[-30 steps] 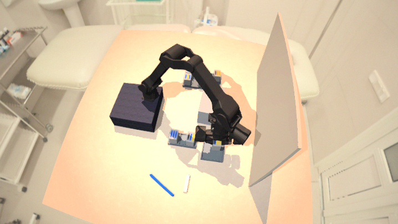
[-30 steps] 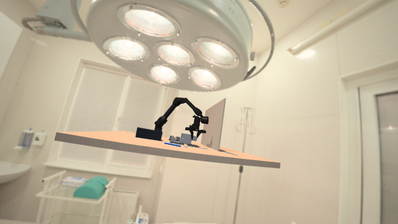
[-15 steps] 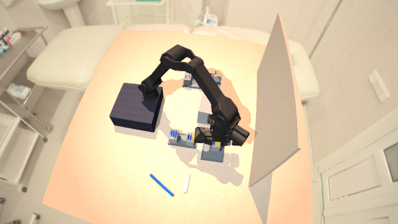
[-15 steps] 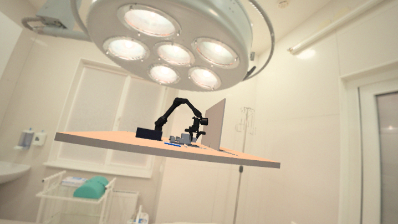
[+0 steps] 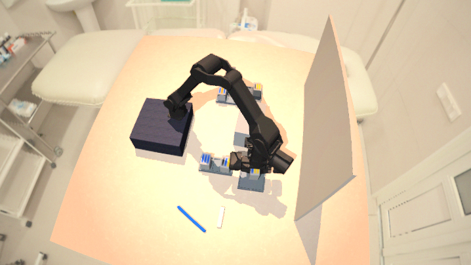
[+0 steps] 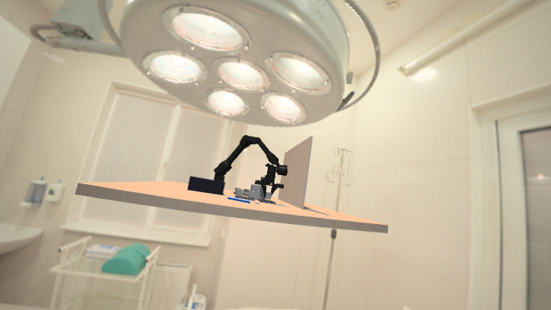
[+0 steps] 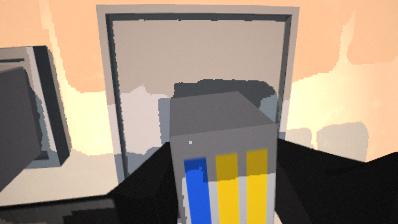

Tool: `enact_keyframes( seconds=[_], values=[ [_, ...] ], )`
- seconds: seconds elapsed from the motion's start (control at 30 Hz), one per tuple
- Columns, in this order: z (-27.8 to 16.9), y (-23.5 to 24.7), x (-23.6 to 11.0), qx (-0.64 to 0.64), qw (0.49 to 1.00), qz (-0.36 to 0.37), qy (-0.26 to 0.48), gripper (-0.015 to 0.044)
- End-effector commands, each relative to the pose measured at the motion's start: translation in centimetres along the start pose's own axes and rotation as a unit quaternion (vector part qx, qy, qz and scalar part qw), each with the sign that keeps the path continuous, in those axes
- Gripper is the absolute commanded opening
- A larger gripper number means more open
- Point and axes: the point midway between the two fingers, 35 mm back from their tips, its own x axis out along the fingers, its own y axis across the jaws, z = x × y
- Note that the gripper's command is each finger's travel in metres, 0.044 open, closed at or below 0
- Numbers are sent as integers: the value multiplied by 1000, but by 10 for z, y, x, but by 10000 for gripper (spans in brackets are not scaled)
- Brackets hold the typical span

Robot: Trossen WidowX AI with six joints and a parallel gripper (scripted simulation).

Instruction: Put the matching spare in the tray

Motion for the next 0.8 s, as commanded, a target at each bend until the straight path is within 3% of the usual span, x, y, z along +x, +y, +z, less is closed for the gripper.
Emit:
enact_keyframes(
  seconds=[0.0,0.13,0.67,0.77],
  values=[
    [0,1,4,2,1000,1,0,0],
    [1,2,7,2,1000,1,0,0],
    [1,1,4,0,1000,0,0,420],
    [-1,-2,-21,1,1000,0,0,440]
  ],
)
